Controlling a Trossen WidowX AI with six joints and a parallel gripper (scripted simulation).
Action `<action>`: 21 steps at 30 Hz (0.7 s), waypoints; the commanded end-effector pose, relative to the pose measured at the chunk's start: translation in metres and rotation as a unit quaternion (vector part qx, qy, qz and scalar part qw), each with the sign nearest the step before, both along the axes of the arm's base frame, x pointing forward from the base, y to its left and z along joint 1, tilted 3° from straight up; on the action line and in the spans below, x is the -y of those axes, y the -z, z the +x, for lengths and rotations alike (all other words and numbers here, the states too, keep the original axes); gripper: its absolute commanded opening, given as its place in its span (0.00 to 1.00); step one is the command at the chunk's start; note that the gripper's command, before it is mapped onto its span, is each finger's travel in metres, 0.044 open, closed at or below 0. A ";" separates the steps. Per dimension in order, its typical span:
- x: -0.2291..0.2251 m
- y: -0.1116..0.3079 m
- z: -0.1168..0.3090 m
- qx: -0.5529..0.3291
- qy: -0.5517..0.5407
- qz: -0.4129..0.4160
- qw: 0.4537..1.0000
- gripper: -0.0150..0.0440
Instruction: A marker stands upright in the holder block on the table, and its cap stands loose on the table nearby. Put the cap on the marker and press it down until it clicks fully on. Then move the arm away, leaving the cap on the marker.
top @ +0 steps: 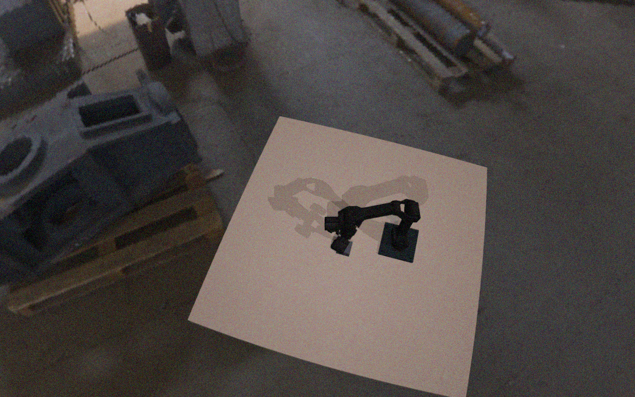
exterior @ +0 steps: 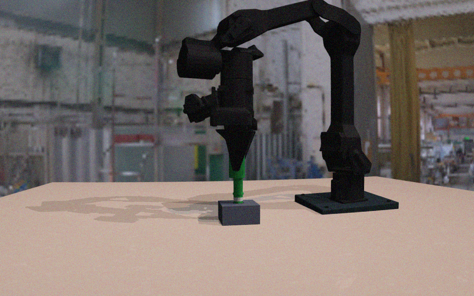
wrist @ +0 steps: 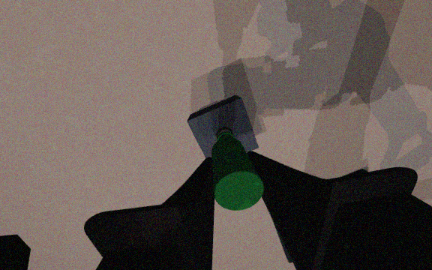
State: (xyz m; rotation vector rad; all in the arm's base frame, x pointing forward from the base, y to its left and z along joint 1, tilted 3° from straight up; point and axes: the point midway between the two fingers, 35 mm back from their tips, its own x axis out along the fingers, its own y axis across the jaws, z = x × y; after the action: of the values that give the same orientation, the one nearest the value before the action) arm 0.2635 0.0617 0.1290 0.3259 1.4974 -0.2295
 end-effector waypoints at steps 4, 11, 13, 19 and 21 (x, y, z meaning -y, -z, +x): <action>0.000 0.012 0.000 -0.002 0.002 -0.002 1.000 0.25; 0.000 0.024 0.000 -0.002 0.002 -0.002 1.000 0.25; 0.000 0.027 0.000 -0.002 0.002 -0.002 1.000 0.25; 0.000 0.029 0.000 -0.002 0.002 -0.002 1.000 0.25; 0.000 0.029 0.000 -0.002 0.002 -0.002 1.000 0.25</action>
State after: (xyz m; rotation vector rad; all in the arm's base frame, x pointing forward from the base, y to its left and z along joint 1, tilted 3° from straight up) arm 0.2634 0.0625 0.1012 0.3241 1.5005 -0.2316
